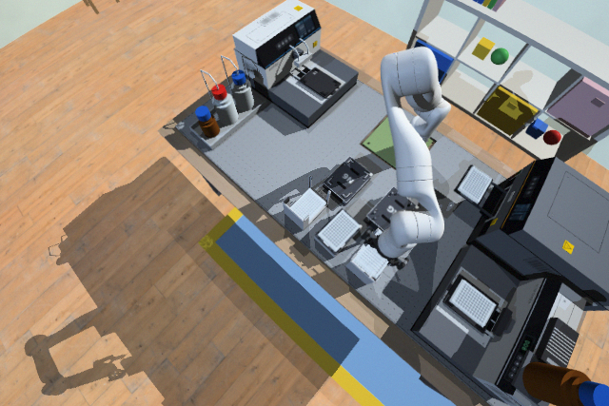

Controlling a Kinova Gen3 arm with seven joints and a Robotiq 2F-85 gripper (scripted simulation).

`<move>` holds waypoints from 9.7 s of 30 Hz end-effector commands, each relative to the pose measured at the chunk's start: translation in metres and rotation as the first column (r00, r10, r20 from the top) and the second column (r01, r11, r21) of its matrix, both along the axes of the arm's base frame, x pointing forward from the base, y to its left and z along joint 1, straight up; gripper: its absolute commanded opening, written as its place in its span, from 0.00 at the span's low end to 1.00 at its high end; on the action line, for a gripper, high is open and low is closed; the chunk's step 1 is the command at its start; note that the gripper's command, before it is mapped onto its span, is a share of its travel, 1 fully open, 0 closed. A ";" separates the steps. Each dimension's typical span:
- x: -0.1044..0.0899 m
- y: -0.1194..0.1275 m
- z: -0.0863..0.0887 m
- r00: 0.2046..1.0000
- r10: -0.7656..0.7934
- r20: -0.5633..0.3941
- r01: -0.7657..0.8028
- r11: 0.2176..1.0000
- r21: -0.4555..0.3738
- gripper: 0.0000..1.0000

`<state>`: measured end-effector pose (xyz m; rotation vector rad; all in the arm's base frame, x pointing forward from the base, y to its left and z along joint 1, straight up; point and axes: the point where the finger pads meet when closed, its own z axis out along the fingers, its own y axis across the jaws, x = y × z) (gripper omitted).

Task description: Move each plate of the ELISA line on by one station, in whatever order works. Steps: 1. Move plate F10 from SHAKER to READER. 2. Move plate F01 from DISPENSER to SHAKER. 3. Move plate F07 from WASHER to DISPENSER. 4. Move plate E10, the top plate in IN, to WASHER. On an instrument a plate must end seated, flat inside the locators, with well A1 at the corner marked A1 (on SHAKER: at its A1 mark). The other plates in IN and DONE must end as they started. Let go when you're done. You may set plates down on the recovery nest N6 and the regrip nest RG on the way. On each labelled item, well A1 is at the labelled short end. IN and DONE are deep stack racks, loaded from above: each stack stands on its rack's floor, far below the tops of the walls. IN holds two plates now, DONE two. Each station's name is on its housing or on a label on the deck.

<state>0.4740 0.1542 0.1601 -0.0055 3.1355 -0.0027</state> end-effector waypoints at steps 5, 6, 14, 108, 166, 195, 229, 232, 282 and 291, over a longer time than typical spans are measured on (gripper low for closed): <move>0.000 0.000 0.011 1.000 0.000 0.002 0.000 1.000 0.000 0.94; 0.000 0.000 0.012 1.000 0.000 0.002 0.000 1.000 0.000 0.94; 0.000 0.000 0.020 1.000 0.000 0.002 0.000 1.000 0.000 0.94; -0.126 -0.057 0.063 0.950 0.313 0.001 -0.313 0.950 -0.002 0.94; -0.196 -0.197 0.062 0.825 0.566 -0.001 -0.566 0.825 -0.004 0.94; -0.233 -0.276 0.062 0.736 0.677 -0.003 -0.677 0.736 -0.005 0.94; -0.276 -0.367 0.062 0.576 0.817 -0.004 -0.817 0.576 -0.005 0.94; -0.277 -0.370 0.062 0.576 0.817 -0.004 -0.817 0.576 -0.005 0.94; -0.399 -0.441 0.062 0.348 0.938 -0.006 -0.938 0.348 -0.005 0.94; -0.422 -0.453 0.061 0.291 0.957 -0.007 -0.957 0.291 -0.005 0.94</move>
